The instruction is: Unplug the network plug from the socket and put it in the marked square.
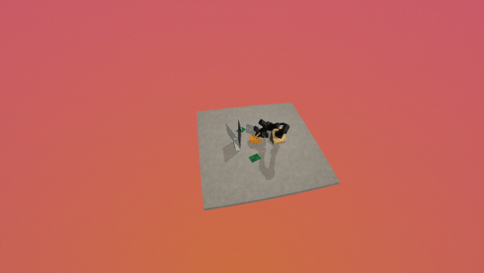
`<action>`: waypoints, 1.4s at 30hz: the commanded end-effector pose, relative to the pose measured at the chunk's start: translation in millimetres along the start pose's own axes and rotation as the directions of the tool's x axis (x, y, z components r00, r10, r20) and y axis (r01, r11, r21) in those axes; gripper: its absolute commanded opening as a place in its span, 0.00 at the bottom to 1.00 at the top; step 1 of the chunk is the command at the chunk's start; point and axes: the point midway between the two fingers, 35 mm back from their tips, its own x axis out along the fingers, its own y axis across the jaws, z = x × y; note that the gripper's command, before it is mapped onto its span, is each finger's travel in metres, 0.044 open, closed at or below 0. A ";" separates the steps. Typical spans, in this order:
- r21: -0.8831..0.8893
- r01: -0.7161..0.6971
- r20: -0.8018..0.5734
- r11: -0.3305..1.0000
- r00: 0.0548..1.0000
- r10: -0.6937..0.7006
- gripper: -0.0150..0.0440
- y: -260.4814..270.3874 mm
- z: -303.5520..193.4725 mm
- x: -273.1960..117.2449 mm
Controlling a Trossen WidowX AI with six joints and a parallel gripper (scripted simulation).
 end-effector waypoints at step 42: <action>-0.009 0.003 -0.006 1.000 1.000 -0.003 0.52 -30.5 -4.0 -38.4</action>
